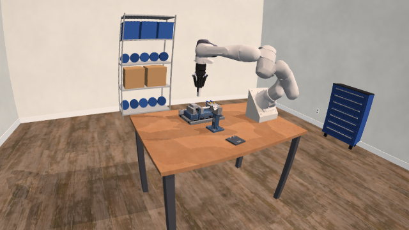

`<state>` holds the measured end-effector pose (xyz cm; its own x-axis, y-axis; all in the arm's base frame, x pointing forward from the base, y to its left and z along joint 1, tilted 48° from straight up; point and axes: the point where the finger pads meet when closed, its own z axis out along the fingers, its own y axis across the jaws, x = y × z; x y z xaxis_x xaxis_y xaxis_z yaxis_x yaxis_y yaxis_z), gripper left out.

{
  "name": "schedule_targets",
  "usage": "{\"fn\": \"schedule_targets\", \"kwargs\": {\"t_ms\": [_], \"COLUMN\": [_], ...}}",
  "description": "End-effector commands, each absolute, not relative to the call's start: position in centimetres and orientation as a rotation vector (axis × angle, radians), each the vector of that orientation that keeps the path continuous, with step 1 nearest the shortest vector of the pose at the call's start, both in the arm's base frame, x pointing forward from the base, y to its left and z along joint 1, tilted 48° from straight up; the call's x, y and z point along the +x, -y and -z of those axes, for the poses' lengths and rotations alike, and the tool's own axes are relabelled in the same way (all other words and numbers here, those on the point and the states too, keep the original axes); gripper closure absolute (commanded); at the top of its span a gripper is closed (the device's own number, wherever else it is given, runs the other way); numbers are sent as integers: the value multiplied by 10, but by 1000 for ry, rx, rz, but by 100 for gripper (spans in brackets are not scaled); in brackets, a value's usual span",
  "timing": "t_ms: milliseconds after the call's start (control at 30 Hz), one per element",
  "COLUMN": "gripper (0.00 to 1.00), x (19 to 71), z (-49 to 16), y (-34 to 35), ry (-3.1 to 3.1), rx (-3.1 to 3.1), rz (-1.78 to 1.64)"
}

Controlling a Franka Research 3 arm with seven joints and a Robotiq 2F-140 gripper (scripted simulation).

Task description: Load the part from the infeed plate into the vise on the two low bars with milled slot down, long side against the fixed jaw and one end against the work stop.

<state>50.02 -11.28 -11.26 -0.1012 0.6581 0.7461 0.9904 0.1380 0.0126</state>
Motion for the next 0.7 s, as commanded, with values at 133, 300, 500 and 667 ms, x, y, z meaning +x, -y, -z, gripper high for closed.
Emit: {"fn": "schedule_targets", "kwargs": {"t_ms": [133, 300, 500, 667], "gripper": [100, 100, 100, 100], "x": [500, 500, 499, 499], "z": [115, 116, 121, 126], "y": [109, 107, 102, 96], "ry": [1810, 1806, 1806, 1806], "rx": [-1592, -1595, -1595, -1595], "rz": [717, 715, 715, 715]}}
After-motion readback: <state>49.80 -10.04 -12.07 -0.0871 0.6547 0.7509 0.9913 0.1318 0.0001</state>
